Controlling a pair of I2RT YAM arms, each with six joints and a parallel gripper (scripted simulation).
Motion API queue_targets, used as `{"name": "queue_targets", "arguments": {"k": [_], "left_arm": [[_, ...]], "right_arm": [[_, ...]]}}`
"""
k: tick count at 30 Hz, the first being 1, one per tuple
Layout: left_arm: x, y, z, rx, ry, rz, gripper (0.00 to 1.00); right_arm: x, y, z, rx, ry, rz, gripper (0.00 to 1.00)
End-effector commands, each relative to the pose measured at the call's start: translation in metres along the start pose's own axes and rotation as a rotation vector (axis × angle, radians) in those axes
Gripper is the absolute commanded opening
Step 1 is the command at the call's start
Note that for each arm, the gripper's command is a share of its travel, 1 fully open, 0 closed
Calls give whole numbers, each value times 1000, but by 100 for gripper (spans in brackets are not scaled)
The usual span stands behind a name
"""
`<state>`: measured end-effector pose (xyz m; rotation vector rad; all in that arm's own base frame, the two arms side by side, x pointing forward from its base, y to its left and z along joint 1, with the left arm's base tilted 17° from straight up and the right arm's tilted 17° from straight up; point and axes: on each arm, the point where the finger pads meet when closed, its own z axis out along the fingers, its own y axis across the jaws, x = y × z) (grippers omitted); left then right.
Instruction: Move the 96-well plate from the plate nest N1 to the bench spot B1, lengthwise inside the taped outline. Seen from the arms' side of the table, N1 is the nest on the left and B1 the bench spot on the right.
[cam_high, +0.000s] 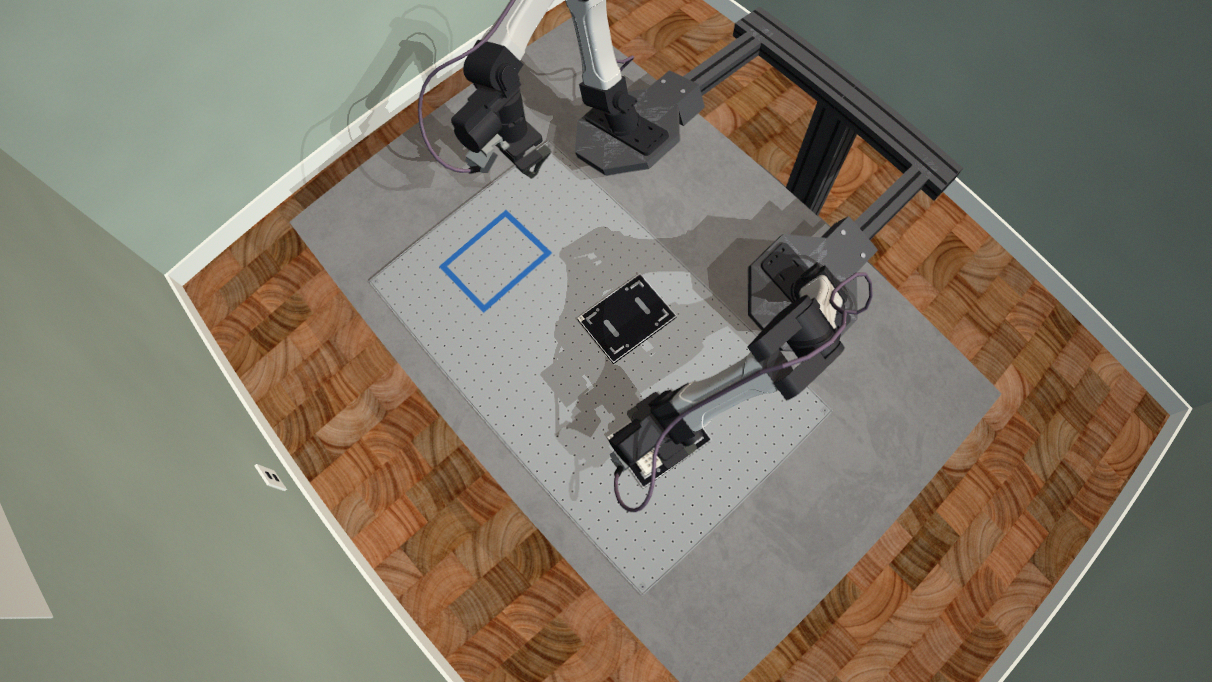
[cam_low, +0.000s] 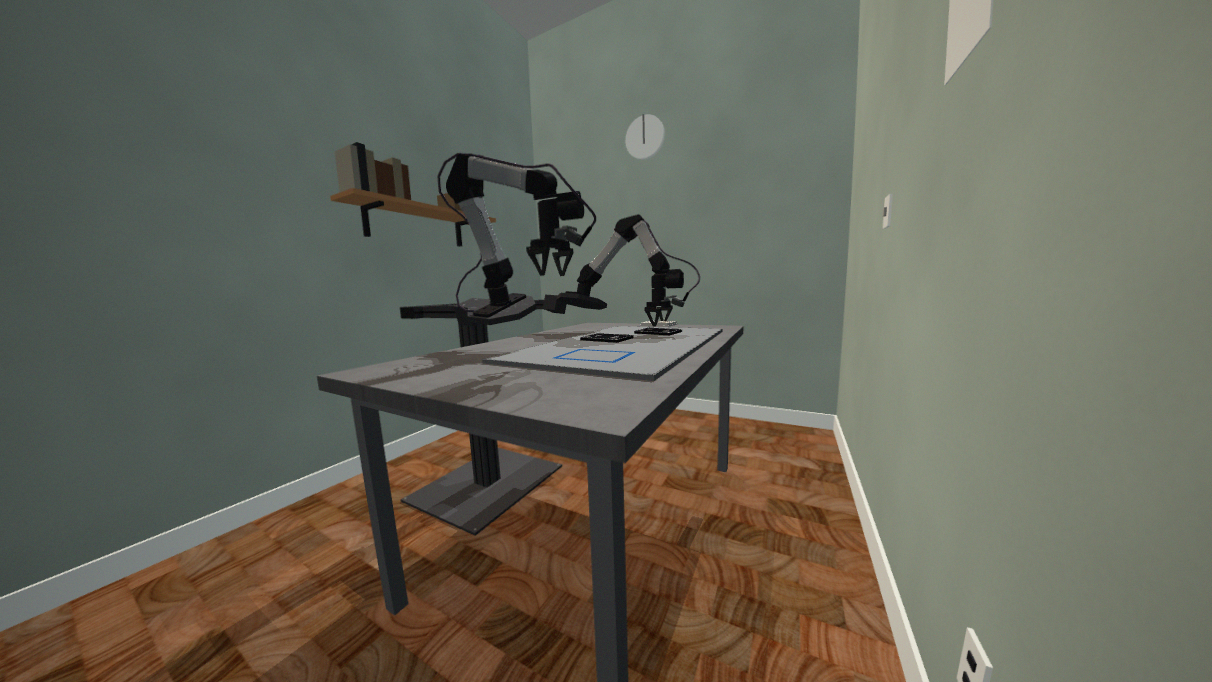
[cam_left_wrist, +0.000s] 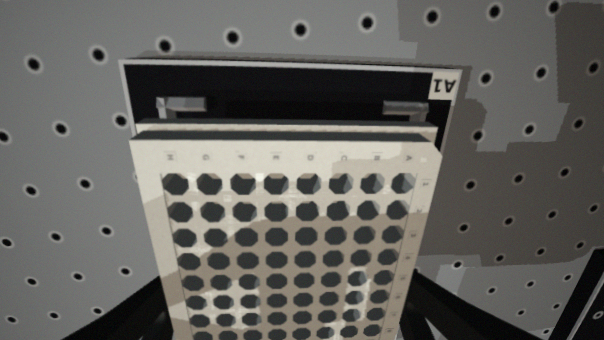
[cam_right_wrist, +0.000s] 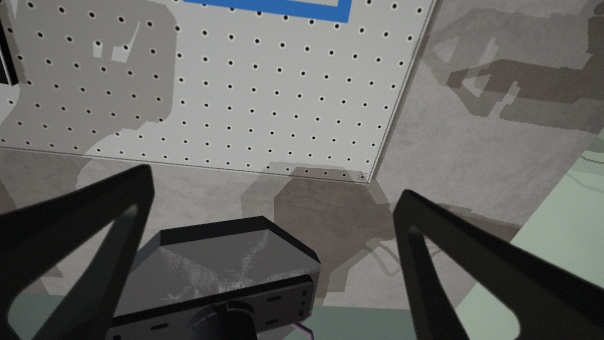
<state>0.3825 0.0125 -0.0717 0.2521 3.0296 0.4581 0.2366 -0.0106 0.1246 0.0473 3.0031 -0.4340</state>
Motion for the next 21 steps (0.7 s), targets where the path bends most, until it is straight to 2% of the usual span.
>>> {"name": "queue_targets", "arguments": {"k": [1, 21], "left_arm": [[-11, -2, -25, -2, -36, -1, 0], [-10, -2, -51, -4, -36, -1, 0]], "right_arm": [[11, 0, 7, 15, 48, -11, 100], [11, 0, 7, 15, 48, -11, 100]]}}
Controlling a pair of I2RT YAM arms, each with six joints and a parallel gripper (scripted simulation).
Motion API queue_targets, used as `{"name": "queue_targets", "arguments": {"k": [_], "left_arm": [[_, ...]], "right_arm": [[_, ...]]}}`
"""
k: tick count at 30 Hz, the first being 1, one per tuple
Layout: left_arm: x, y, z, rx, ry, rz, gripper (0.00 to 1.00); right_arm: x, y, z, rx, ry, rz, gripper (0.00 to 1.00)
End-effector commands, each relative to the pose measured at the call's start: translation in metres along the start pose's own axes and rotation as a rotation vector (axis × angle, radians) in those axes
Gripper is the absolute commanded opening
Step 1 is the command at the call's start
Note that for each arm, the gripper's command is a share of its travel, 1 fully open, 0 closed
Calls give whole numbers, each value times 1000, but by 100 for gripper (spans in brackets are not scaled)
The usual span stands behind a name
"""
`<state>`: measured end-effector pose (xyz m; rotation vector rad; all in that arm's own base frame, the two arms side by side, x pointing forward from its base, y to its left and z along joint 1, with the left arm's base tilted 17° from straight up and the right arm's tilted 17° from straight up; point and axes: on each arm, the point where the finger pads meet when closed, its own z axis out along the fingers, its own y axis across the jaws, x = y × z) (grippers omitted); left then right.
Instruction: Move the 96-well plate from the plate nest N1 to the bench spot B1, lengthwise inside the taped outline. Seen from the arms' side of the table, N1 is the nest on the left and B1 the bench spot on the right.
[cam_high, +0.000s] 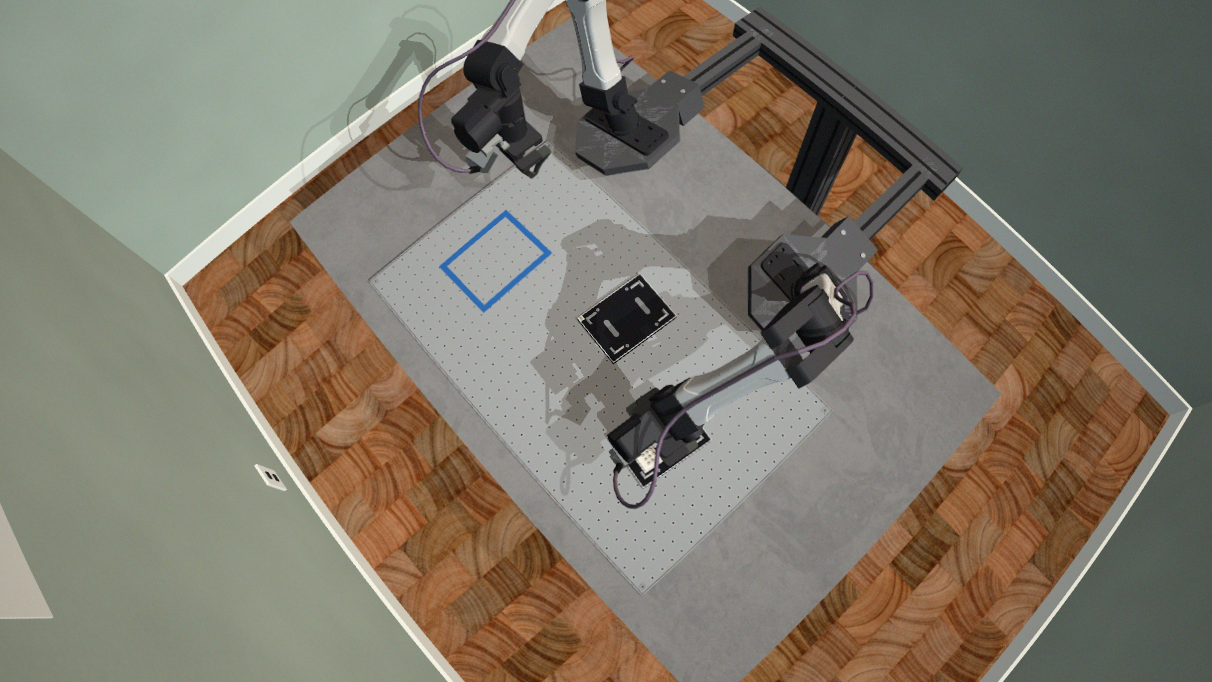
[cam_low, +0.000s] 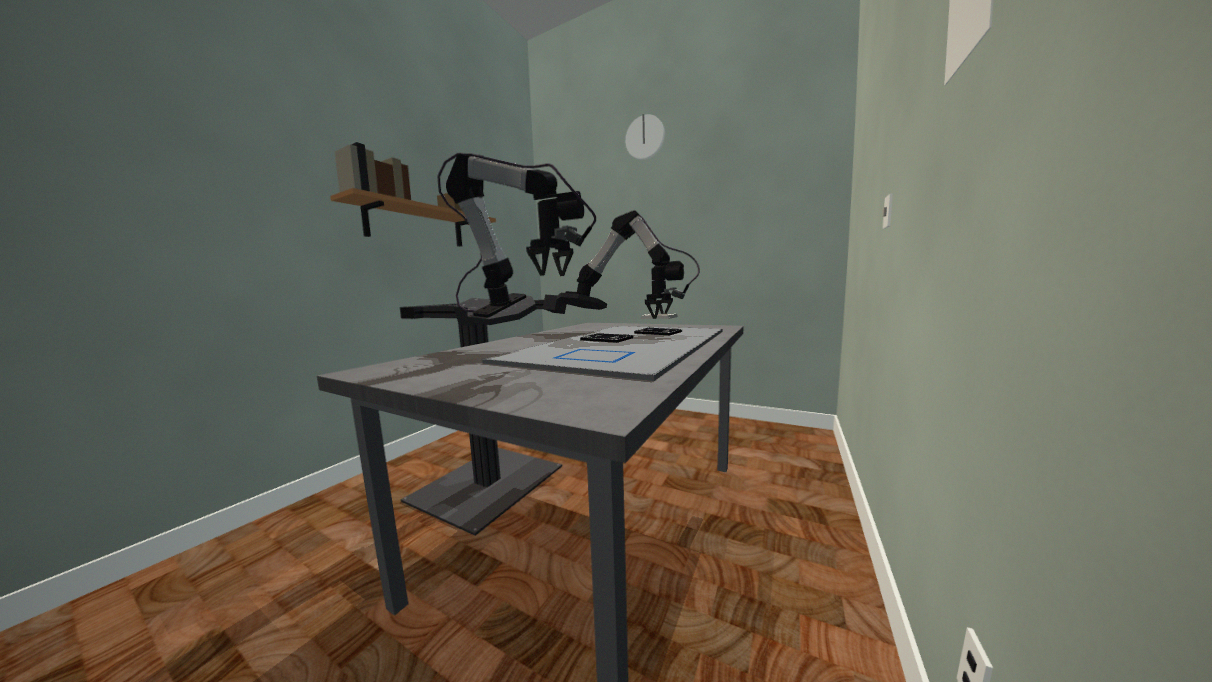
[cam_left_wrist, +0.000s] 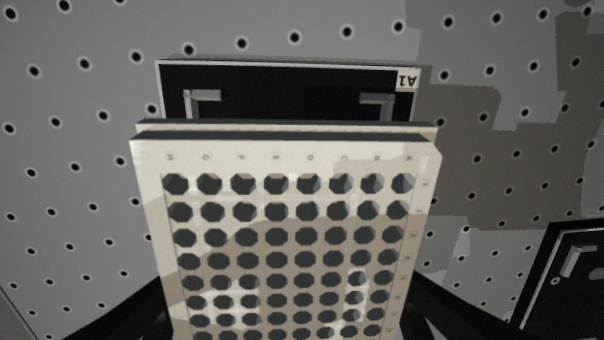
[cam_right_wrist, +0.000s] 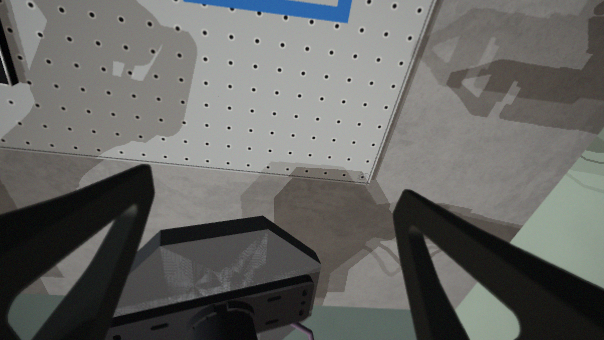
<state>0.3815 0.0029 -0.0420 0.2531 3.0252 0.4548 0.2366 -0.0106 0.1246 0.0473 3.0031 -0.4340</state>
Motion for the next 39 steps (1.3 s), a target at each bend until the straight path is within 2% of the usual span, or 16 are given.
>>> {"name": "queue_targets", "arguments": {"k": [1, 15, 39], "left_arm": [[-8, -1, -22, -6, -31, -1, 0], [-7, -1, -45, -7, -31, -1, 0], [-7, -1, -48, -7, -31, -1, 0]], "right_arm": [[11, 0, 7, 15, 48, -11, 100], [11, 0, 7, 15, 48, -11, 100], [11, 0, 7, 15, 48, -11, 100]]}}
